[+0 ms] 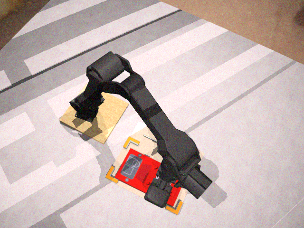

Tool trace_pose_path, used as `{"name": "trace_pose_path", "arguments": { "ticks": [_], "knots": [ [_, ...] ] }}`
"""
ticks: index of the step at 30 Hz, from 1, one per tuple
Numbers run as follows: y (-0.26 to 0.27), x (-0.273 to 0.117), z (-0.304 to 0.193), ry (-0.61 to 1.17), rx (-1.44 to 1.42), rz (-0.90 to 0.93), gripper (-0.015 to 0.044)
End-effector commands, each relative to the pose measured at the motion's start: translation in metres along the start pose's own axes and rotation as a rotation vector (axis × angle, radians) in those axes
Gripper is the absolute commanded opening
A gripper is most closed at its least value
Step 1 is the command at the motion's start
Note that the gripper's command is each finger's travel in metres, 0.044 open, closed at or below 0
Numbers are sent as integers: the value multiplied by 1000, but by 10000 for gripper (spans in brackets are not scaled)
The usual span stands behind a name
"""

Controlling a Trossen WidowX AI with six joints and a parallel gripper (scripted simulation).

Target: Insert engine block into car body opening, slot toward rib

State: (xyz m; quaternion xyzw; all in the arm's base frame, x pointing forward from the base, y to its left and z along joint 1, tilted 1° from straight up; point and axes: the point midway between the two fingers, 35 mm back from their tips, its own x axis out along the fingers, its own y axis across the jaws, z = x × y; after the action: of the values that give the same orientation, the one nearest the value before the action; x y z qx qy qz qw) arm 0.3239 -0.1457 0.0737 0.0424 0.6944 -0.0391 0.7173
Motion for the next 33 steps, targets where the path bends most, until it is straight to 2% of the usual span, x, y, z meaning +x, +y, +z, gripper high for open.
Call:
{"name": "trace_pose_path", "arguments": {
  "ticks": [1,3,14,26,29,33],
  "knots": [
    [1,1,1,-3,0,4,159],
    [1,2,1,-3,0,4,159],
    [0,1,0,0,0,0,440],
    [0,1,0,0,0,0,440],
    [0,-13,-1,-3,0,4,440],
    [0,-13,-1,-3,0,4,440]
  ]
}}
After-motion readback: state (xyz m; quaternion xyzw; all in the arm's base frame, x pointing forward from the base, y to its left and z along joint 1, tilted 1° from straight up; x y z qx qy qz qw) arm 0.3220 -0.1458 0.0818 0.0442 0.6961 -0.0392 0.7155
